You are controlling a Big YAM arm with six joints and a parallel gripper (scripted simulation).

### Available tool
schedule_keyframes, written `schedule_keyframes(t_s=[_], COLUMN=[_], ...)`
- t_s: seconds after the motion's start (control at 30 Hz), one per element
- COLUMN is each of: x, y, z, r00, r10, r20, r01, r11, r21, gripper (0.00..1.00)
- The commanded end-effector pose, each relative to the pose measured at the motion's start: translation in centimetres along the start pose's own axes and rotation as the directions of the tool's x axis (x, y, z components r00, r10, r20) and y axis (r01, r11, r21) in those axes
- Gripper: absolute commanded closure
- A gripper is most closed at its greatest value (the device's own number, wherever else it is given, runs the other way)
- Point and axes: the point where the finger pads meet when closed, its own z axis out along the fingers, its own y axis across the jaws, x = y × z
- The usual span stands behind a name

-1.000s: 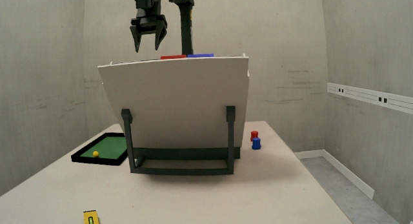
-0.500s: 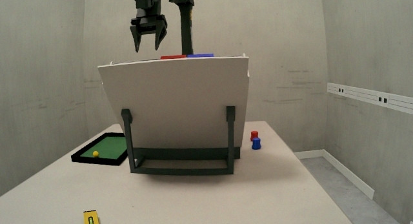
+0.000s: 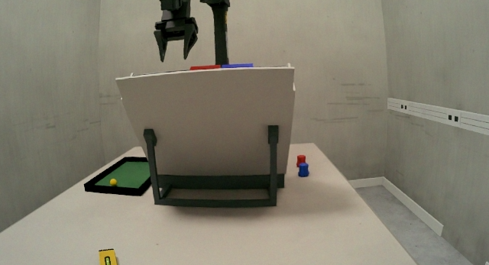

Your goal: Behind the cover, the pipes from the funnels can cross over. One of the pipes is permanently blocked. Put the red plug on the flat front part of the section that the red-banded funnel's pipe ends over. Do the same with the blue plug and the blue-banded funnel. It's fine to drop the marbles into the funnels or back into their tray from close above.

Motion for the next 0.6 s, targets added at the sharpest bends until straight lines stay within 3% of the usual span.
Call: schedule_keyframes(t_s=[0.0,0.57], x=[-2.6,-3.26], y=[-0.1,-0.13], z=[-2.65,-3.32], r00=[0.997,0.997], r10=[-0.002,-0.002], r20=[0.074,0.074], r01=[0.002,0.002], r11=[1.0,1.0], r21=[0.009,0.009], gripper=[0.41,0.41])
